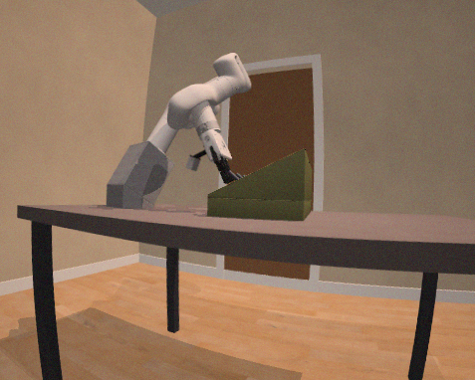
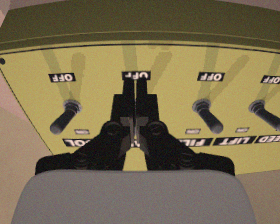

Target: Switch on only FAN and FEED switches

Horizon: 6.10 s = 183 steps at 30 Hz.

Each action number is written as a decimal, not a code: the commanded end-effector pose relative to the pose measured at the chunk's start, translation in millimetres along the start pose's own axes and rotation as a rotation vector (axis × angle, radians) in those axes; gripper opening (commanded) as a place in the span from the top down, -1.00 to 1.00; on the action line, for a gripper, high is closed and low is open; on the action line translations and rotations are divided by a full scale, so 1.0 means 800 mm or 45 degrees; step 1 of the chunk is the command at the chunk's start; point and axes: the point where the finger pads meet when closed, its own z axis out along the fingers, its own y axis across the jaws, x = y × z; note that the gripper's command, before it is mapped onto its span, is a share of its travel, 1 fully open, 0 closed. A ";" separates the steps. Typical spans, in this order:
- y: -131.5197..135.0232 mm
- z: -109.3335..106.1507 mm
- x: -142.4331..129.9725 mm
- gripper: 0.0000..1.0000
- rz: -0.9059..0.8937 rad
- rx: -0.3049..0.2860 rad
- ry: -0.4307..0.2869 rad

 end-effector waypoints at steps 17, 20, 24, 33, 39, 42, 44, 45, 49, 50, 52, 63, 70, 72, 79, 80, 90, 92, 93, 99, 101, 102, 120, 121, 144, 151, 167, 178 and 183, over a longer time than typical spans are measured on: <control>-0.001 -0.001 -0.019 1.00 -0.001 0.003 -0.003; -0.001 -0.001 -0.020 1.00 -0.001 0.003 -0.003; -0.001 -0.001 -0.025 1.00 -0.001 0.003 -0.003; -0.001 -0.001 -0.034 1.00 -0.001 0.003 -0.003; -0.001 -0.001 -0.037 1.00 -0.001 0.003 -0.003; -0.001 -0.001 -0.039 1.00 -0.001 0.003 -0.003; -0.001 -0.001 -0.040 1.00 -0.001 0.003 -0.003; -0.001 -0.001 -0.041 1.00 -0.001 0.003 -0.003; -0.001 -0.001 -0.042 1.00 -0.001 0.003 -0.003; -0.001 -0.001 -0.042 1.00 -0.001 0.003 -0.003; -0.001 -0.001 -0.043 1.00 -0.001 0.003 -0.003; -0.001 -0.001 -0.043 1.00 -0.001 0.003 -0.003; -0.001 -0.001 -0.043 1.00 -0.001 0.003 -0.003; -0.001 -0.001 -0.043 1.00 -0.001 0.003 -0.003; -0.001 -0.001 -0.036 1.00 -0.001 0.003 -0.003; -0.001 -0.001 -0.034 1.00 -0.001 0.003 -0.003; -0.001 -0.001 -0.027 1.00 -0.001 0.003 -0.003; -0.001 -0.003 -0.027 1.00 -0.001 0.003 -0.003; -0.001 -0.005 -0.027 1.00 -0.001 0.003 -0.003; -0.001 -0.037 -0.027 1.00 -0.001 0.003 -0.003; -0.001 -0.054 -0.026 1.00 -0.001 0.003 -0.003; -0.001 -0.063 -0.026 1.00 -0.001 0.003 -0.003; -0.001 -0.147 -0.026 1.00 -0.001 0.003 -0.003; -0.001 -0.147 -0.026 1.00 -0.001 0.003 -0.003; 0.237 -0.142 -0.017 1.00 0.001 0.014 -0.027; 0.268 -0.146 0.007 1.00 0.000 0.002 -0.005; 0.268 -0.146 0.007 1.00 0.000 0.002 -0.005; 0.268 -0.146 0.007 1.00 0.000 0.002 -0.005; 0.268 -0.146 0.007 1.00 0.000 0.002 -0.005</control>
